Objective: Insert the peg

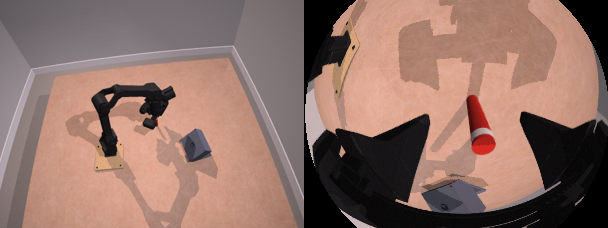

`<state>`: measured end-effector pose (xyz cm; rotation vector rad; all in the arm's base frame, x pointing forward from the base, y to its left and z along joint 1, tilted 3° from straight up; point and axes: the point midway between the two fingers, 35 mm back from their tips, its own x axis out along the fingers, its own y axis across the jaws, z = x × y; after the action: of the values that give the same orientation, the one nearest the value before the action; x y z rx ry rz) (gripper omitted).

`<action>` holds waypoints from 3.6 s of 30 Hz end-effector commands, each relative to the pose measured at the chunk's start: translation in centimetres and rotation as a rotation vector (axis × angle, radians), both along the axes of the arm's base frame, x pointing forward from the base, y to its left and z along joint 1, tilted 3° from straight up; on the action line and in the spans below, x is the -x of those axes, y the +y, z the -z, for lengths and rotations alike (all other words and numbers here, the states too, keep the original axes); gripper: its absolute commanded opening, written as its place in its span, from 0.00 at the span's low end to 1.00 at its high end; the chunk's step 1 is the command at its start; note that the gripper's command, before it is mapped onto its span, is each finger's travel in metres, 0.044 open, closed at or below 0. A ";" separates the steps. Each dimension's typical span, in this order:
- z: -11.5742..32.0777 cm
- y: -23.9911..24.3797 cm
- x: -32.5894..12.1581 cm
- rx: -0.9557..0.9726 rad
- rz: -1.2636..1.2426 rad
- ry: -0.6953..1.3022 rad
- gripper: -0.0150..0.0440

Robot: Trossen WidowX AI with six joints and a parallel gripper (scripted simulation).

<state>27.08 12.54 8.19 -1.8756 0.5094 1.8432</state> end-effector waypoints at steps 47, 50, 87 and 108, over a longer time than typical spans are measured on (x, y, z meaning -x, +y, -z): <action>-7.8 -0.4 -0.1 0.000 0.002 0.010 0.25; -8.0 -0.5 -0.1 -0.001 0.003 0.010 0.25; -7.6 -4.0 -2.3 -0.133 0.251 -0.088 0.25; -7.6 -6.4 -3.4 -0.207 0.391 -0.154 0.25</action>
<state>30.59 6.54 15.92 -1.6498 0.5585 1.4481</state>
